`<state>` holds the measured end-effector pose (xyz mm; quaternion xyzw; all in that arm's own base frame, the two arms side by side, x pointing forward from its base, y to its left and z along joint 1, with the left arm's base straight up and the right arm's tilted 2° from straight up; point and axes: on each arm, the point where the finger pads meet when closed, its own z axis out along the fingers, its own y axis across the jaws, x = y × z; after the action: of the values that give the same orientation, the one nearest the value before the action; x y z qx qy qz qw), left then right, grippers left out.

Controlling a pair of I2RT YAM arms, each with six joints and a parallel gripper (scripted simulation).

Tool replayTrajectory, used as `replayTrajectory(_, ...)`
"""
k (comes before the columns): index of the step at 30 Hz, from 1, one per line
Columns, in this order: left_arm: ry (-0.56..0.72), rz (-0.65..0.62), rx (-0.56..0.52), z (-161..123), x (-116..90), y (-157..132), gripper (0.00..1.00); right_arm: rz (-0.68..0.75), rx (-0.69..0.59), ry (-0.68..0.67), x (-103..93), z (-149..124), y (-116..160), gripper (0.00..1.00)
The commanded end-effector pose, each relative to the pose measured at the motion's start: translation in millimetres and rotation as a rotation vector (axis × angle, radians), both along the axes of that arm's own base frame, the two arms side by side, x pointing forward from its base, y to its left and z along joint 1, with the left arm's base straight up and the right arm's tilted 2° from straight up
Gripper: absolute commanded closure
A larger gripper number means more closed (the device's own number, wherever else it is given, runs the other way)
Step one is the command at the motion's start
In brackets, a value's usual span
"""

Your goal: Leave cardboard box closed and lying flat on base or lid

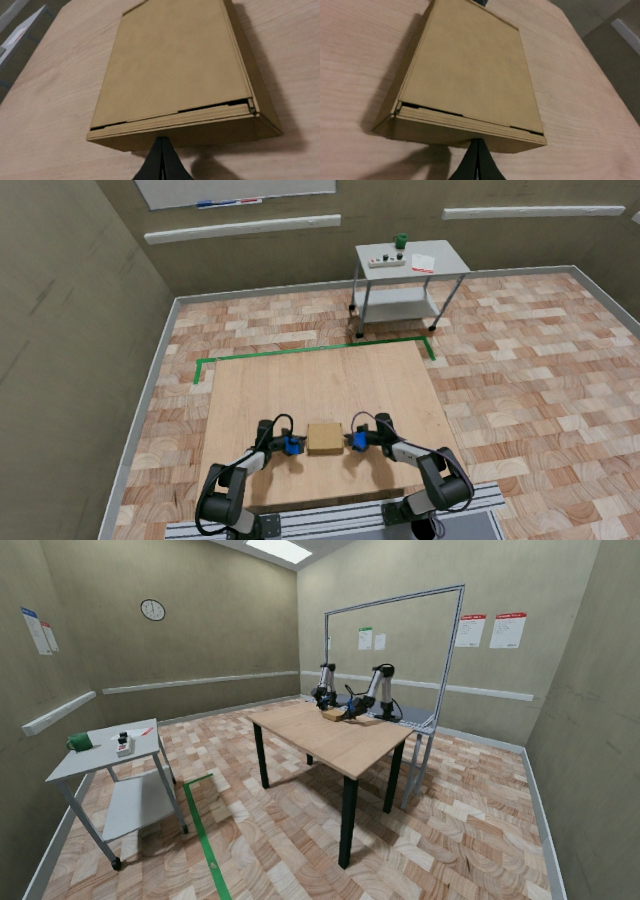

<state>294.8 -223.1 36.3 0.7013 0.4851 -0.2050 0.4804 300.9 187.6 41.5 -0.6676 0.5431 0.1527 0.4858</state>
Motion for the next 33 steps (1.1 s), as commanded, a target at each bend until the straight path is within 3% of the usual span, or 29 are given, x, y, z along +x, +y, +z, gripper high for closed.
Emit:
replayTrajectory(1, -0.012, -0.032, -0.024, 1.9, -5.2, -9.7, 0.99, 0.034, 0.029, -0.036, -4.0, 5.9, 10.6, 0.99)
replayTrajectory(33, -0.010, -0.032, -0.023, -2.3, -9.2, -9.0, 0.99, 0.034, 0.029, -0.036, -5.4, 2.2, 11.0, 0.99)
